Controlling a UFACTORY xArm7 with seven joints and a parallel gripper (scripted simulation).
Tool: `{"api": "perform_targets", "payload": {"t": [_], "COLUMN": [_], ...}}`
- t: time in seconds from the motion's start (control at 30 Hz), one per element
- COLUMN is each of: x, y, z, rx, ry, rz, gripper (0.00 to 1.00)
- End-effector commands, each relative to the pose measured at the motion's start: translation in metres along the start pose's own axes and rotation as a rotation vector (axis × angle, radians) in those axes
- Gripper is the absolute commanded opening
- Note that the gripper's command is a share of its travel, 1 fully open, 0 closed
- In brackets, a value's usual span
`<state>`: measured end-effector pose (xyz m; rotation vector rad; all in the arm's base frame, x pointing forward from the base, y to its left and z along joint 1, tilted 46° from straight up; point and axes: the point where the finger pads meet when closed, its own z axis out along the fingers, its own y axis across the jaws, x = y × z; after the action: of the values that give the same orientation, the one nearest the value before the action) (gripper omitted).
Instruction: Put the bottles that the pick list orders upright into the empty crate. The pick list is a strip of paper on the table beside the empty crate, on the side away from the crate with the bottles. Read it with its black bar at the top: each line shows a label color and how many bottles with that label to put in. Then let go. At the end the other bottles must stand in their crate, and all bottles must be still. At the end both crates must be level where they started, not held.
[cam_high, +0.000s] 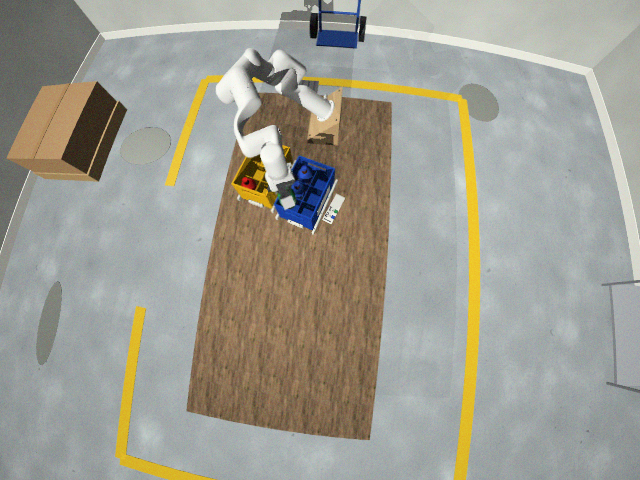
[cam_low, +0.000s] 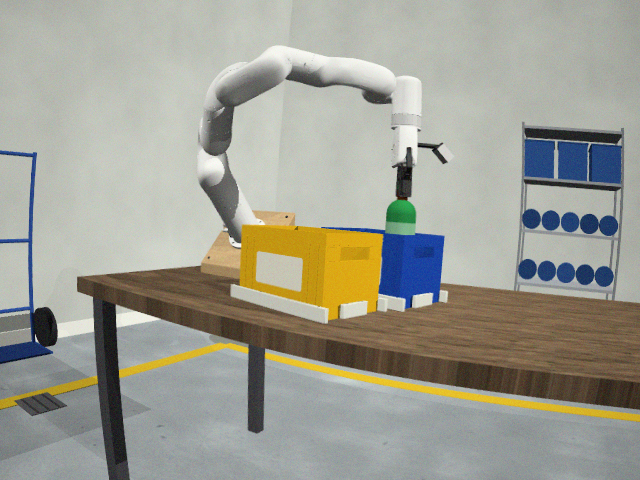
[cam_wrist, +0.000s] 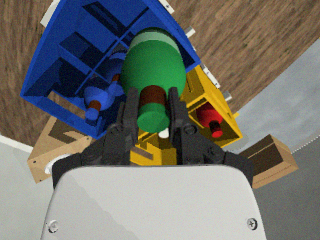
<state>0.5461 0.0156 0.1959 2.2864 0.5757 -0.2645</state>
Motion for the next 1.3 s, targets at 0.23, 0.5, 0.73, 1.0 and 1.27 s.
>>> {"api": "perform_targets", "payload": {"t": [0.23, 0.5, 0.73, 1.0, 1.27], "x": [0.001, 0.001, 0.001, 0.001, 0.002], "y": [0.000, 0.000, 0.000, 0.000, 0.000], "z": [0.007, 0.014, 0.020, 0.028, 0.034], "rx": [-0.001, -0.001, -0.001, -0.001, -0.001], "ry": [0.006, 0.006, 0.006, 0.006, 0.006], "rz": [-0.001, -0.001, -0.001, -0.001, -0.001], "gripper": [0.00, 0.00, 0.00, 0.00, 0.00]}}
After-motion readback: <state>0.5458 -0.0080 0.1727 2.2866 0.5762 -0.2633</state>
